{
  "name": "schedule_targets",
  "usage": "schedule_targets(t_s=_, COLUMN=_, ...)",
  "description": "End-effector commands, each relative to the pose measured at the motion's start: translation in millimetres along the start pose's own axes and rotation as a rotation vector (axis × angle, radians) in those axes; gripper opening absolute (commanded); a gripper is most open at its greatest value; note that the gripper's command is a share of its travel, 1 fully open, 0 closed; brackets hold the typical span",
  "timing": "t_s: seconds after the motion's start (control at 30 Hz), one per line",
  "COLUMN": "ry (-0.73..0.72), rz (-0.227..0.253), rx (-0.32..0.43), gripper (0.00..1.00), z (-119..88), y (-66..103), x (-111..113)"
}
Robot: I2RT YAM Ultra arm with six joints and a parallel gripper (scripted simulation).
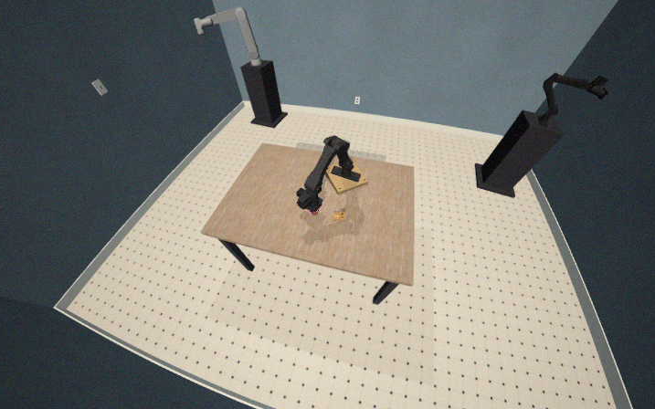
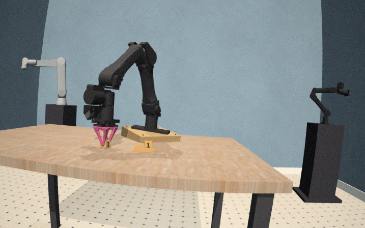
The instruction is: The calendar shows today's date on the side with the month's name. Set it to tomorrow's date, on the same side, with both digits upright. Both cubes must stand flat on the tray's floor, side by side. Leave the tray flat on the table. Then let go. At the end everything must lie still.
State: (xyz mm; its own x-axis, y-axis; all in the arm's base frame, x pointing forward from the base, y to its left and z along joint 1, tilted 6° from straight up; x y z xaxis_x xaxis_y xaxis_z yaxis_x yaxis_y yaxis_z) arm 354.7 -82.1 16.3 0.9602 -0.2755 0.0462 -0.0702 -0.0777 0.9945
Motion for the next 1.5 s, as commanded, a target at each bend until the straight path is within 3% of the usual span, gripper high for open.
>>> schedule_targets(t_s=0.0, ry=0.002, rz=0.026, rx=-0.007, gripper=0.26, z=-0.9, y=6.4, x=6.9)
schedule_targets(t_s=1.47, ry=0.001, rz=0.009, rx=-0.008, gripper=0.26, z=-0.6, y=0.3, x=2.9)
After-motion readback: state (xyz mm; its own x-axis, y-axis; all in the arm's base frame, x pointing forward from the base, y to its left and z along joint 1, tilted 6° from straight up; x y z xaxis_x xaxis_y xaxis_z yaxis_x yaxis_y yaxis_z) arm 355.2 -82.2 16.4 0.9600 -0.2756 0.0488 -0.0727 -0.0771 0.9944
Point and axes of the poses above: the point where the finger pads meet when closed, its own y axis back along the fingers, its own x axis across the jaws, z = x × y, the point moved 2 cm from there along y, back along the fingers, and after that the axes turned 3 degrees about -y, right-handed, at the moved point
